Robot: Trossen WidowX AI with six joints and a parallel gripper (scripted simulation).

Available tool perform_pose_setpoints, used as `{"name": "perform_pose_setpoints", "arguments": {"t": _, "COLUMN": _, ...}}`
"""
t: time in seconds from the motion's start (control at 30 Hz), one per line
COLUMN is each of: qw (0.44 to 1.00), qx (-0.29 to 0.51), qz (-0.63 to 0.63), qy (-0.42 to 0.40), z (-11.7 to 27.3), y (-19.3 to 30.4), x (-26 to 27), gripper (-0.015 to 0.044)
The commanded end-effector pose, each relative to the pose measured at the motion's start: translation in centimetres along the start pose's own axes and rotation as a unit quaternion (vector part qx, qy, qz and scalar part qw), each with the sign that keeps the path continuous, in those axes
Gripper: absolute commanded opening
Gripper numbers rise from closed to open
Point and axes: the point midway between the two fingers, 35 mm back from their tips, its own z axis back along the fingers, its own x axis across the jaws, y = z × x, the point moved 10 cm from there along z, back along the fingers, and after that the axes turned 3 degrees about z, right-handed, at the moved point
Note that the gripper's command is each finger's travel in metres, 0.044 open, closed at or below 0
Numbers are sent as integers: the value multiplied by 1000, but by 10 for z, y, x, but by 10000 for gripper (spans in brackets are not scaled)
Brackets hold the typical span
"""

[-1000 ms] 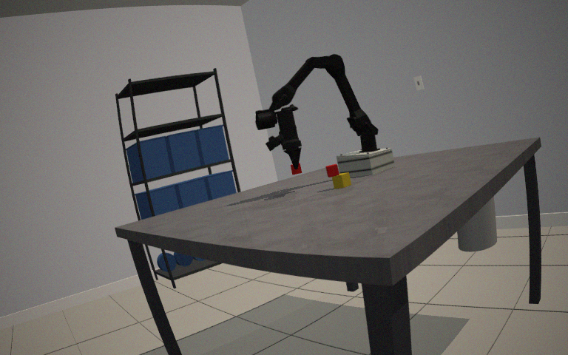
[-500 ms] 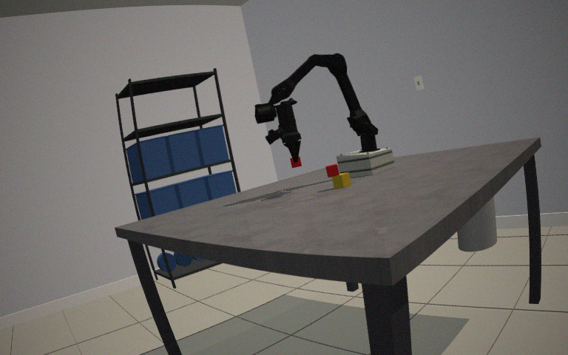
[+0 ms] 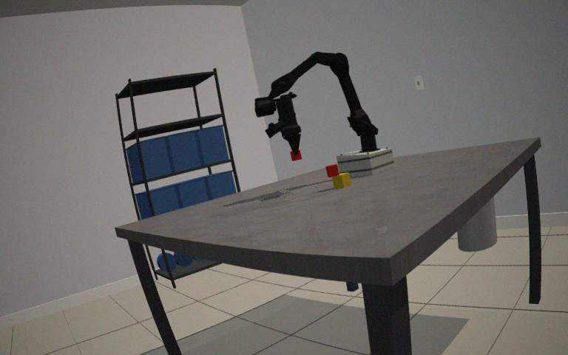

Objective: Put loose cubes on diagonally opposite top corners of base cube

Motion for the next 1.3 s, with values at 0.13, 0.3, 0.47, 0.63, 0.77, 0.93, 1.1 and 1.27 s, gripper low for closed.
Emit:
{"name": "perform_pose_setpoints", "arguments": {"t": 0.13, "qw": 1000, "qx": -2, "qz": 0, "qy": -3, "z": 4, "y": 4, "x": 11, "gripper": 105}}
{"name": "perform_pose_setpoints", "arguments": {"t": 0.3, "qw": 1000, "qx": -2, "qz": -3, "qy": -4, "z": 4, "y": 9, "x": 26, "gripper": 105}}
{"name": "perform_pose_setpoints", "arguments": {"t": 0.47, "qw": 1000, "qx": -2, "qz": -6, "qy": -5, "z": 3, "y": 15, "x": 41, "gripper": 105}}
{"name": "perform_pose_setpoints", "arguments": {"t": 0.63, "qw": 1000, "qx": -2, "qz": -9, "qy": -7, "z": 3, "y": 22, "x": 55, "gripper": 105}}
{"name": "perform_pose_setpoints", "arguments": {"t": 0.77, "qw": 1000, "qx": -2, "qz": -12, "qy": -8, "z": 3, "y": 28, "x": 66, "gripper": 105}}
{"name": "perform_pose_setpoints", "arguments": {"t": 0.93, "qw": 1000, "qx": -2, "qz": -15, "qy": -9, "z": 3, "y": 36, "x": 79, "gripper": 105}}
{"name": "perform_pose_setpoints", "arguments": {"t": 1.1, "qw": 1000, "qx": -1, "qz": -18, "qy": -11, "z": 2, "y": 44, "x": 92, "gripper": 105}}
{"name": "perform_pose_setpoints", "arguments": {"t": 1.27, "qw": 1000, "qx": -1, "qz": -21, "qy": -12, "z": 2, "y": 54, "x": 105, "gripper": 105}}
